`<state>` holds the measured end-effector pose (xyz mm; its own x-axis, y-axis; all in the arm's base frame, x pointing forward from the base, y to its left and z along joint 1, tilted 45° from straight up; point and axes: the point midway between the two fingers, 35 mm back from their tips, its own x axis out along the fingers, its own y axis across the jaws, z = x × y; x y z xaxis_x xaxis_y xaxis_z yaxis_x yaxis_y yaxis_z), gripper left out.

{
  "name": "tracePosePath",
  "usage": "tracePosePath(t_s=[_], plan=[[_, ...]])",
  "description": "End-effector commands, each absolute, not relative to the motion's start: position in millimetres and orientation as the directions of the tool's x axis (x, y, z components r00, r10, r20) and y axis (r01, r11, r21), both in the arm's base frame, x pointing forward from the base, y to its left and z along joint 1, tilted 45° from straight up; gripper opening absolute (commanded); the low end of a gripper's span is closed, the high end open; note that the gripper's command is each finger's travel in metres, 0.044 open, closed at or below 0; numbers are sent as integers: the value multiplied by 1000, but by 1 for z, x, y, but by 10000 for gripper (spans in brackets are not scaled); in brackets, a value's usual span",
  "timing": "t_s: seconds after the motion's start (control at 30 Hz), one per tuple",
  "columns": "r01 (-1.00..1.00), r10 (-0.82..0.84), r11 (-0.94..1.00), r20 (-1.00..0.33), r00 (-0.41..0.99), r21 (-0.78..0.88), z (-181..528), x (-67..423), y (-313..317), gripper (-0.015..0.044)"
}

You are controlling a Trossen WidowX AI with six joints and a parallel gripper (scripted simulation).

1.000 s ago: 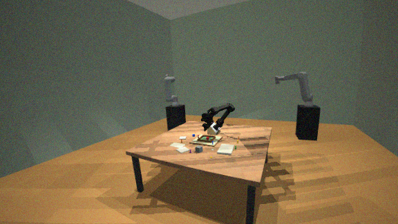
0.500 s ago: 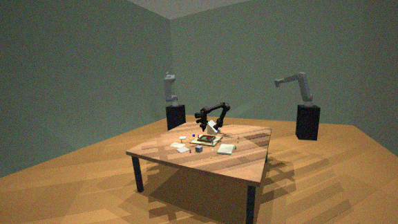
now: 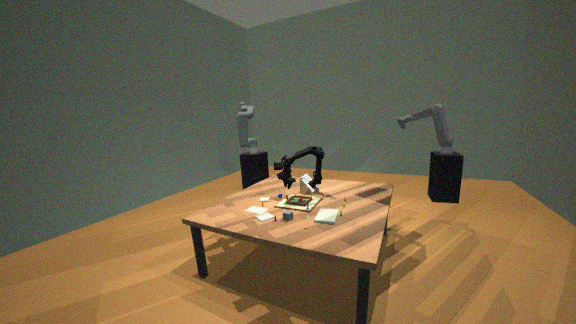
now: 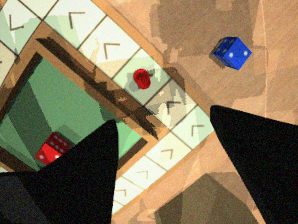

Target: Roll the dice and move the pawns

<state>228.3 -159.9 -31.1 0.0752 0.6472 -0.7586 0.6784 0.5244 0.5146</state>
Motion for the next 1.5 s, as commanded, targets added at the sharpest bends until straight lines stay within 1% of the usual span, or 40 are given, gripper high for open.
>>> tracePosePath(t_s=[0.0, 0.2, 0.27, 0.7, 1.1, 1.47], plan=[[237, 667, 710, -741, 77, 663, -86, 198, -190, 275], [-17, 677, 735, -731, 85, 678, -112, 181, -202, 275], [-75, 680, 733, -728, 88, 676, -115, 181, -201, 275], [-82, 680, 733, -728, 88, 675, -116, 180, -202, 275], [-83, 681, 733, -727, 89, 676, -139, 183, -180, 275], [-83, 681, 732, -727, 89, 676, -147, 184, -173, 275]])
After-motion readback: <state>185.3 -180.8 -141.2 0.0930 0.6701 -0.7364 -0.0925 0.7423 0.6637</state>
